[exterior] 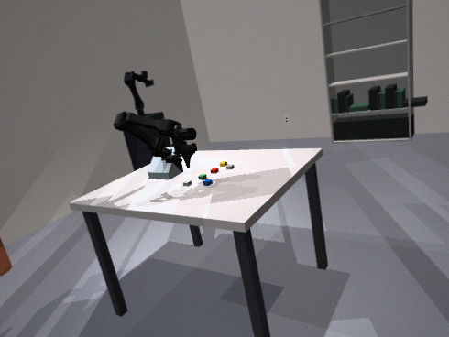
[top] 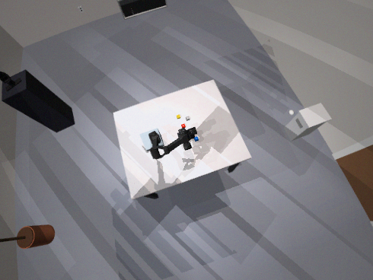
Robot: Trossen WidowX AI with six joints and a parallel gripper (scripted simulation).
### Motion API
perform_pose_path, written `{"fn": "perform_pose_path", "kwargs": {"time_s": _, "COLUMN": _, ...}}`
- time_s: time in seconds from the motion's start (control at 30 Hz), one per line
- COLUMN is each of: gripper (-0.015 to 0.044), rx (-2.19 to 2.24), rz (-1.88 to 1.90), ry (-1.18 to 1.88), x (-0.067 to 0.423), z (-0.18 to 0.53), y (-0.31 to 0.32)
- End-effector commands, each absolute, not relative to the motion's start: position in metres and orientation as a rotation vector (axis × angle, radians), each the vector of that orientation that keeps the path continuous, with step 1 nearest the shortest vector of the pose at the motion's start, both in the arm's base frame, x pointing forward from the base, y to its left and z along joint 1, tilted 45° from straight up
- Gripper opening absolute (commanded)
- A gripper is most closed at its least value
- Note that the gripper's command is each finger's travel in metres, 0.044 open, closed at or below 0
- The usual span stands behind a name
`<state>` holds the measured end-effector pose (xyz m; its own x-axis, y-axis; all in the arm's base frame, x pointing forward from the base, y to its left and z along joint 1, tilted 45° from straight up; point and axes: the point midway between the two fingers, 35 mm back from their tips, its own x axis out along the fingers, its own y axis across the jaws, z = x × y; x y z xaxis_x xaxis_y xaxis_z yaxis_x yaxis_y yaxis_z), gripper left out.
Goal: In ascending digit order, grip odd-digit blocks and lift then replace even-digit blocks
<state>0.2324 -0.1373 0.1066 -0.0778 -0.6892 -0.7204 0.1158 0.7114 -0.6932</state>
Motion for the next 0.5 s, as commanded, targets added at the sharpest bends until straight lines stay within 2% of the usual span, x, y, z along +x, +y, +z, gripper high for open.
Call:
{"fn": "perform_pose_path", "kwargs": {"time_s": 0.0, "gripper": 0.033, "rx": -0.506, "rz": -0.721, "ry": 1.521, "x": 0.2225, "z": 0.0803, "y": -0.166}}
{"fn": "perform_pose_path", "kwargs": {"time_s": 0.1, "gripper": 0.04, "rx": -0.506, "rz": -0.721, "ry": 1.521, "x": 0.2225, "z": 0.0803, "y": -0.166}}
{"fn": "perform_pose_path", "kwargs": {"time_s": 0.47, "gripper": 0.04, "rx": -0.505, "rz": -0.72, "ry": 1.522, "x": 0.2219, "z": 0.0706, "y": -0.1753}}
